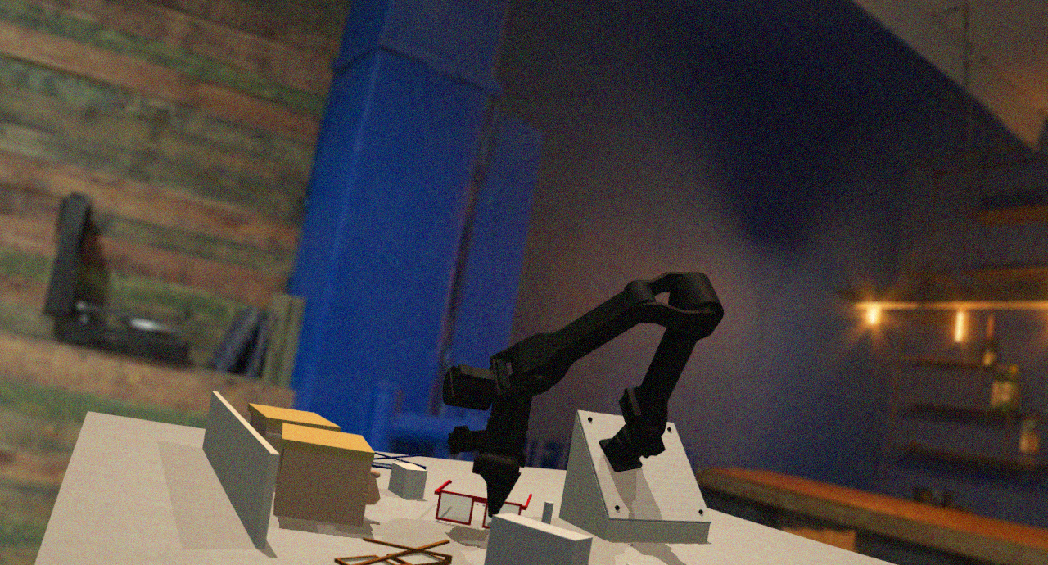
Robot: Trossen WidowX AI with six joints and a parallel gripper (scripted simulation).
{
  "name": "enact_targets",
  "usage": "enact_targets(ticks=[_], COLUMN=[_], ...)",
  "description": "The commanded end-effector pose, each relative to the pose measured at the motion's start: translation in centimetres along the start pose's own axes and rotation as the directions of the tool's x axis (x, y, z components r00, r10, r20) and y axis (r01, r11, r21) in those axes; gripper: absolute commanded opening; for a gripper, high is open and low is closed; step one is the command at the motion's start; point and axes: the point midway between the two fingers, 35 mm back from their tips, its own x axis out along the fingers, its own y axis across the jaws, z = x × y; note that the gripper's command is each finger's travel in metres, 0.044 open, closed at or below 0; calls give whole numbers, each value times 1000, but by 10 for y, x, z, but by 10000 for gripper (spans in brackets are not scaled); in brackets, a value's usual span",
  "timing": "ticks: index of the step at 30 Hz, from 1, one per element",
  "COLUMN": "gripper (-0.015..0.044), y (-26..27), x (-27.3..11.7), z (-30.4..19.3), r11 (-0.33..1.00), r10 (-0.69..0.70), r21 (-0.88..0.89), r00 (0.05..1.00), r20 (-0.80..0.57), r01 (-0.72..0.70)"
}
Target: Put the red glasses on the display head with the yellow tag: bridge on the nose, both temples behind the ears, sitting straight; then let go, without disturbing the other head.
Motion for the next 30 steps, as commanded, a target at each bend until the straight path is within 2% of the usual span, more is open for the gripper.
enact_targets(ticks=[1, 5, 30], gripper=[0, 105, 108], y=[-1, 0, -9], x=[3, 1, -6], z=[-2, 0, -1], r11=[1000, 1000, 1000], r10=[1, 0, -1], r21=[6, 0, 4], r00=[1000, 1000, 1000], r20=[-6, -1, -4], r01=[-1, 0, 1])
